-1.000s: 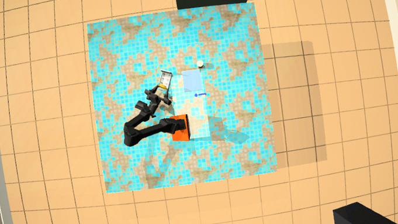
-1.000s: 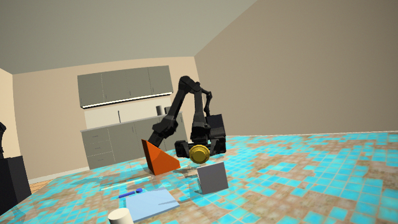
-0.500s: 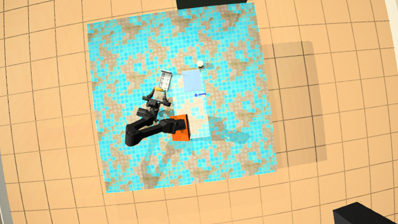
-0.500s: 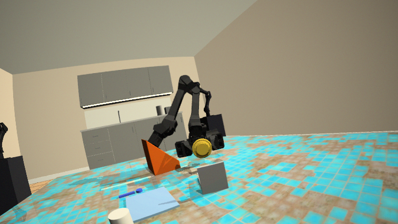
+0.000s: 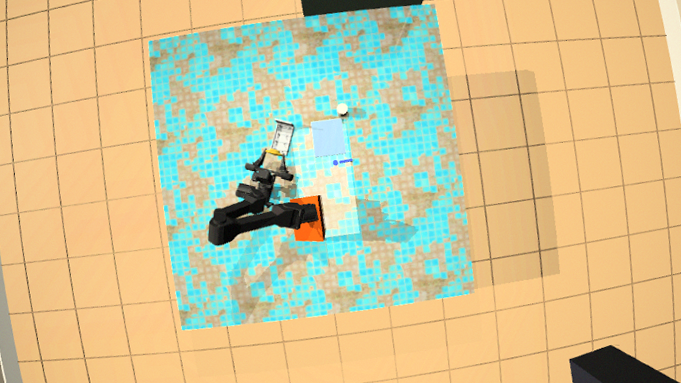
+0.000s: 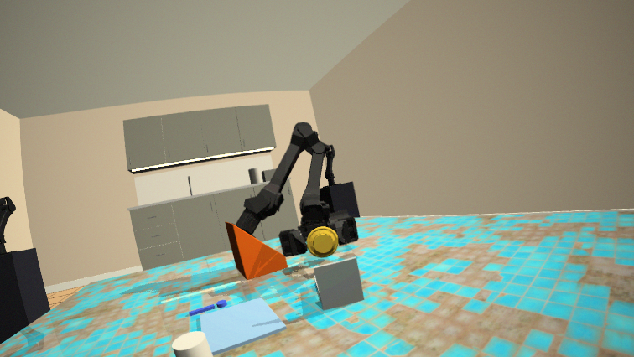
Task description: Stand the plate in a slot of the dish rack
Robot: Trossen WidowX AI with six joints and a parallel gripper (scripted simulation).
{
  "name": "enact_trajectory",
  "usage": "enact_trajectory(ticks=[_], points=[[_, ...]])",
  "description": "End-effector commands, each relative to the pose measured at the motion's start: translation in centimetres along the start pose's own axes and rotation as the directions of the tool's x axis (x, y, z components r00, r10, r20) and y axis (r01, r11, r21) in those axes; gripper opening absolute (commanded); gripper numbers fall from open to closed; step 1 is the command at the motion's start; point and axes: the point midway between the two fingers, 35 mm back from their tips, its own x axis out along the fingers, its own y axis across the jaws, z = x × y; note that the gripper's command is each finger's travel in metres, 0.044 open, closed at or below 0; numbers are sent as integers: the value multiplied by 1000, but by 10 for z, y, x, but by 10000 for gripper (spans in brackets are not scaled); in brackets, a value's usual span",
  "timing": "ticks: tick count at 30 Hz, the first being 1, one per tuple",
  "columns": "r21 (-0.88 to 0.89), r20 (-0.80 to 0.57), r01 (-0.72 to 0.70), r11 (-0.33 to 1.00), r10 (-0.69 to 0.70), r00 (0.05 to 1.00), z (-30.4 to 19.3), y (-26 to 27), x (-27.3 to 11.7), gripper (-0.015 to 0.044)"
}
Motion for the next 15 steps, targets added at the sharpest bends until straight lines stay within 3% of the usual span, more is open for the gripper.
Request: enact_trajectory(ticks=[1,15], points=[[0,0,-1,1000,1,1000,-5,2,4,0],[0,0,0,1000,0,1000,-17,1,23,0]])
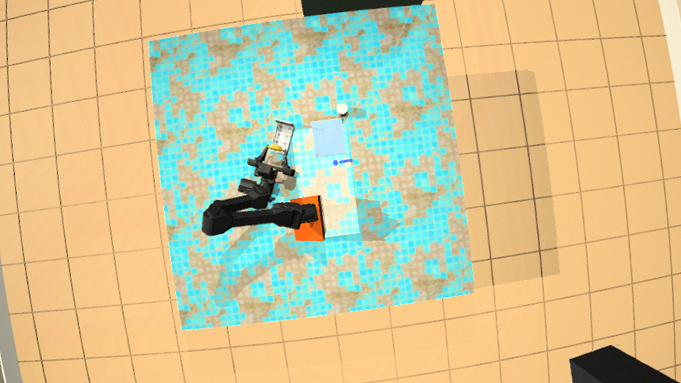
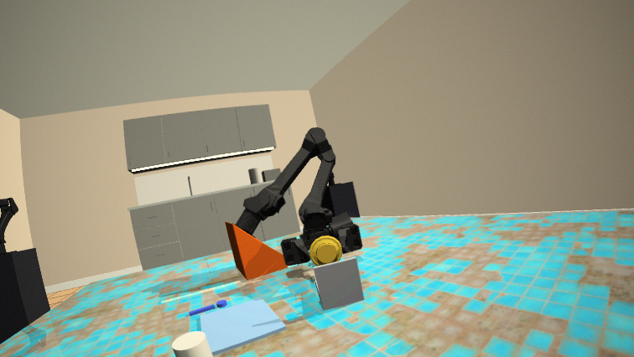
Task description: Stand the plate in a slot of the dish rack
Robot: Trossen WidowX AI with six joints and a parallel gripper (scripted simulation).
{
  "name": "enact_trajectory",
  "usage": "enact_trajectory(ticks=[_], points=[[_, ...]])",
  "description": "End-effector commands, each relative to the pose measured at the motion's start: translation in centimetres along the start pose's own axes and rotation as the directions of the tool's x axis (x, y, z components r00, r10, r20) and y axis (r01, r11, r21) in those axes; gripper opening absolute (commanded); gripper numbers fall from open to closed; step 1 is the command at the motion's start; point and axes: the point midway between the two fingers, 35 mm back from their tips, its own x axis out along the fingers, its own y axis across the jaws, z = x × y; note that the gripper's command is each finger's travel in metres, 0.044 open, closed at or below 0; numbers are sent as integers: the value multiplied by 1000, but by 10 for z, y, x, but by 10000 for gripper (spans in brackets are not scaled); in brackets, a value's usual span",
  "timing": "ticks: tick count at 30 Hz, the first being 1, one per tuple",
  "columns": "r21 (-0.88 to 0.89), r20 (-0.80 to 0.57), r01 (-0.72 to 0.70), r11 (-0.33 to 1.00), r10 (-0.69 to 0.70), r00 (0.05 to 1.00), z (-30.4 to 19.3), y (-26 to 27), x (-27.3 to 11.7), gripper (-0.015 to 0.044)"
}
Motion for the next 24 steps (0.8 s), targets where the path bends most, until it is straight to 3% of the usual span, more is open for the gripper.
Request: enact_trajectory(ticks=[1,24], points=[[-3,1,-1,1000,1,1000,0,0,3,0],[-13,-9,3,1000,-3,1000,-17,-1,18,0]])
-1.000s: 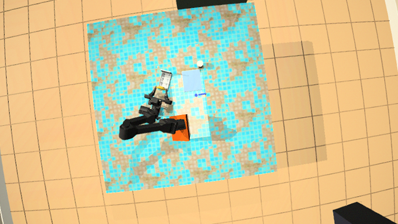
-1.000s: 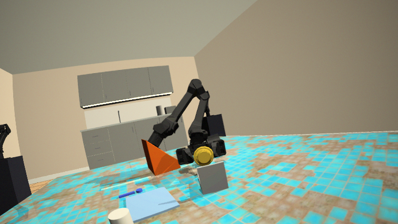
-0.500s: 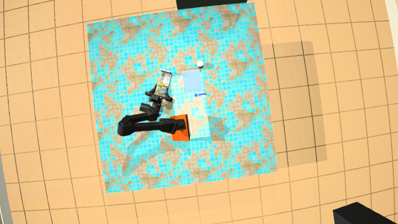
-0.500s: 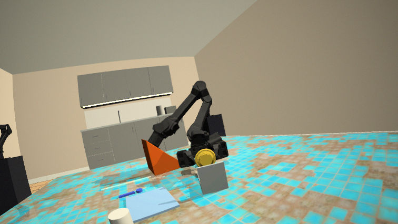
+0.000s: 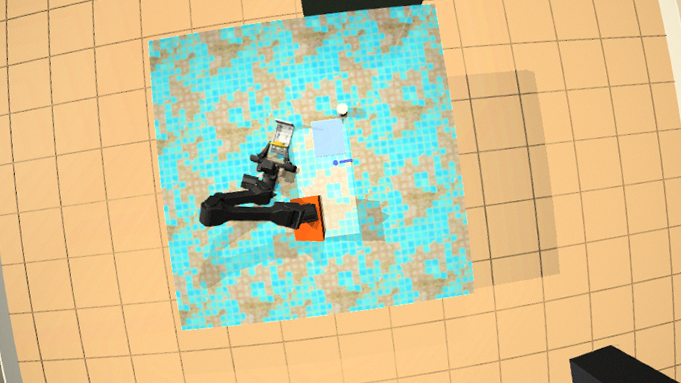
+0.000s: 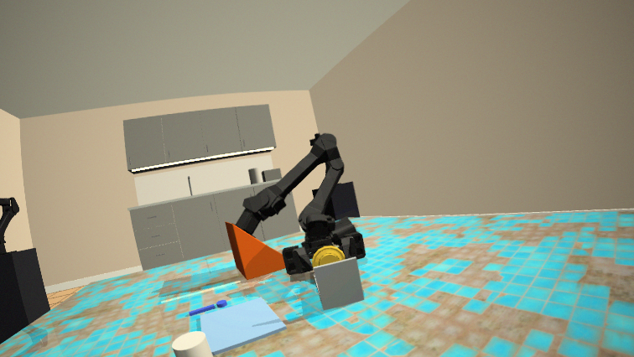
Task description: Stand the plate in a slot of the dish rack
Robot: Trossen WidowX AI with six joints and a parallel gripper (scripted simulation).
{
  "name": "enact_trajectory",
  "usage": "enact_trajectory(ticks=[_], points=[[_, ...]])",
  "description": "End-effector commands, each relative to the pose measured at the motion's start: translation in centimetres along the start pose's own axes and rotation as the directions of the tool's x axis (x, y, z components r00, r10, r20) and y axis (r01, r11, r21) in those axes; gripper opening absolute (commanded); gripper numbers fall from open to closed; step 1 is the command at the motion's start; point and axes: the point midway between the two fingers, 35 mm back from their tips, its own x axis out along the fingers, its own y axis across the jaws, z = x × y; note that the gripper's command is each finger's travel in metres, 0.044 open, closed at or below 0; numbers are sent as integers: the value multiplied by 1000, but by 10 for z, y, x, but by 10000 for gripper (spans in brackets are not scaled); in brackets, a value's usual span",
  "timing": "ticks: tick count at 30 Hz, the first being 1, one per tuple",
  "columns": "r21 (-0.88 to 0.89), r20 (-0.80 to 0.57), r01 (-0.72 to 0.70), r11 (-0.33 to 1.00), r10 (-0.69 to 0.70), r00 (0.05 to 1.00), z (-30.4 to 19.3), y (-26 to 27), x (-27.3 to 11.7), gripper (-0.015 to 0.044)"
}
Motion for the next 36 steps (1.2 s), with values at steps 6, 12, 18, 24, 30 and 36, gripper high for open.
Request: enact_trajectory(ticks=[6,12,18,24,30,36], points=[[-6,-1,1,1000,-1,1000,1,-1,0,0],[1,0,0,1000,0,1000,1,0,0,157],[1,0,0,1000,0,1000,1,0,0,315],[1,0,0,1000,0,1000,1,0,0,400],[3,-3,4,1000,-4,1000,12,3,1,400],[10,-5,10,1000,-10,1000,58,8,4,400]])
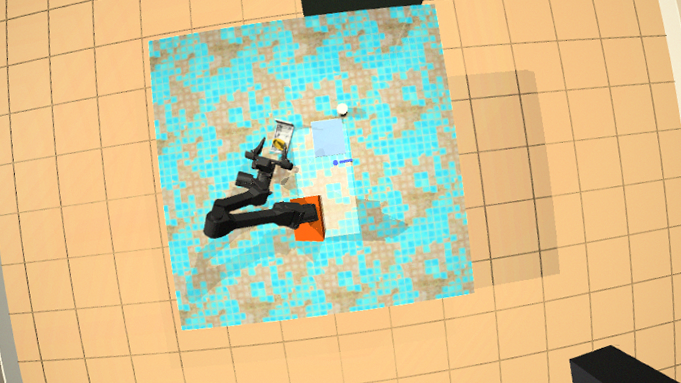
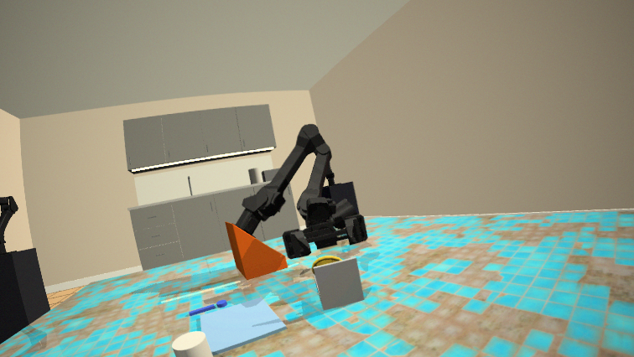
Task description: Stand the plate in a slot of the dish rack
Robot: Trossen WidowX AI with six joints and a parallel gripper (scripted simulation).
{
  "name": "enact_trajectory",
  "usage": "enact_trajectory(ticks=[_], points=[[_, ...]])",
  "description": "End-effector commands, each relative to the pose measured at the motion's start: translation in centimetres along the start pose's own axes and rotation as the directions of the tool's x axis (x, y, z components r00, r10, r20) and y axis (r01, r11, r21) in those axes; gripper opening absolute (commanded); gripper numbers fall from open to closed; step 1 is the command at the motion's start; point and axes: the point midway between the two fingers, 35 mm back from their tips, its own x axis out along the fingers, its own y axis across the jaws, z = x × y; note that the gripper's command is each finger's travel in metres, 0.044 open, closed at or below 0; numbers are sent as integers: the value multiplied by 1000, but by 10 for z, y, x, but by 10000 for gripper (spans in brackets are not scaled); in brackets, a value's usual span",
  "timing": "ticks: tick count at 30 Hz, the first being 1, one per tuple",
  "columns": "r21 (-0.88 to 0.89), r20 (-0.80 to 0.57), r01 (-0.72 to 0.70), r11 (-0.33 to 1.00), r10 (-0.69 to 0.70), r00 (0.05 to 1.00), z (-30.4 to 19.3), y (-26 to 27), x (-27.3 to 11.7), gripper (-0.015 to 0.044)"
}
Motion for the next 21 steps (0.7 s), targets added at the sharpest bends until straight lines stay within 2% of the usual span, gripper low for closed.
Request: enact_trajectory(ticks=[1,7,12,21], points=[[-9,-1,3,1000,-3,1000,26,-1,0,400],[-11,15,-13,1000,13,1000,73,3,0,400],[-18,17,-14,1000,14,1000,78,2,0,400],[-260,-54,96,961,-114,992,76,-11,23,400]])
